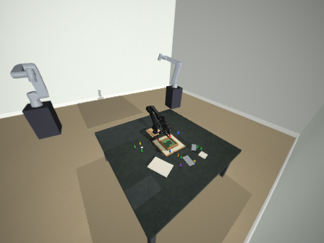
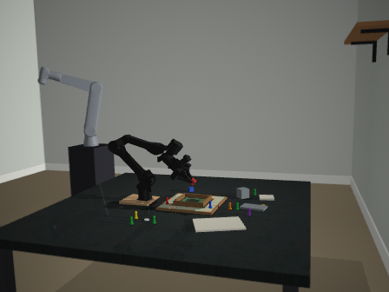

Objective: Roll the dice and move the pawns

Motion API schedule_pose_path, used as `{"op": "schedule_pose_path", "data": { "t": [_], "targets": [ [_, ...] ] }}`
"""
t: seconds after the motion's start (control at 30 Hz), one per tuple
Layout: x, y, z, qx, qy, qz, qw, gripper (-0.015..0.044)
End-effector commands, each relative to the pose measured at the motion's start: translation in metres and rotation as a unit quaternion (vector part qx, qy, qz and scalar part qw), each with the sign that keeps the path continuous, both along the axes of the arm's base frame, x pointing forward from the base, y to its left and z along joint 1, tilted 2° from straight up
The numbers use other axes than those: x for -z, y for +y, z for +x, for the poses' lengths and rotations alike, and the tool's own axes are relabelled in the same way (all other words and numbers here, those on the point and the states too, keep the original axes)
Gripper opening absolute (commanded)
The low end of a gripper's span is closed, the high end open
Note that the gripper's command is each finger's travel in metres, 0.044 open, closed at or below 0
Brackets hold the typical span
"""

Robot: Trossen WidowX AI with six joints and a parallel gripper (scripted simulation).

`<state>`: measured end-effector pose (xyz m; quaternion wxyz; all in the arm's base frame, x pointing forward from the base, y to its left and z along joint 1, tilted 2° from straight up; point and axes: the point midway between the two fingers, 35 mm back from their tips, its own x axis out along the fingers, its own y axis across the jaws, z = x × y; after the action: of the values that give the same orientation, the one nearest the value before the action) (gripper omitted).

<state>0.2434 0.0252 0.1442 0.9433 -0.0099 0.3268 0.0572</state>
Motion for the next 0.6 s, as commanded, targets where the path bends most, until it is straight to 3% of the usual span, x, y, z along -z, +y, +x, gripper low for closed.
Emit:
{"op": "schedule_pose_path", "data": {
  "t": [0.0, 0.2, 0.43, 0.57],
  "targets": [
    [0.000, 0.000, 0.000, 0.000, 0.000, 0.000, 1.000, 0.0079],
    [-0.002, 0.000, 0.000, 0.000, 0.000, 0.000, 1.000, 0.0236],
    [-0.040, -0.001, -0.002, -0.002, -0.001, 0.001, 1.000, 0.0420],
    [-0.035, 0.000, 0.002, -0.002, 0.065, -0.005, 0.998, 0.0440]
  ]
}}
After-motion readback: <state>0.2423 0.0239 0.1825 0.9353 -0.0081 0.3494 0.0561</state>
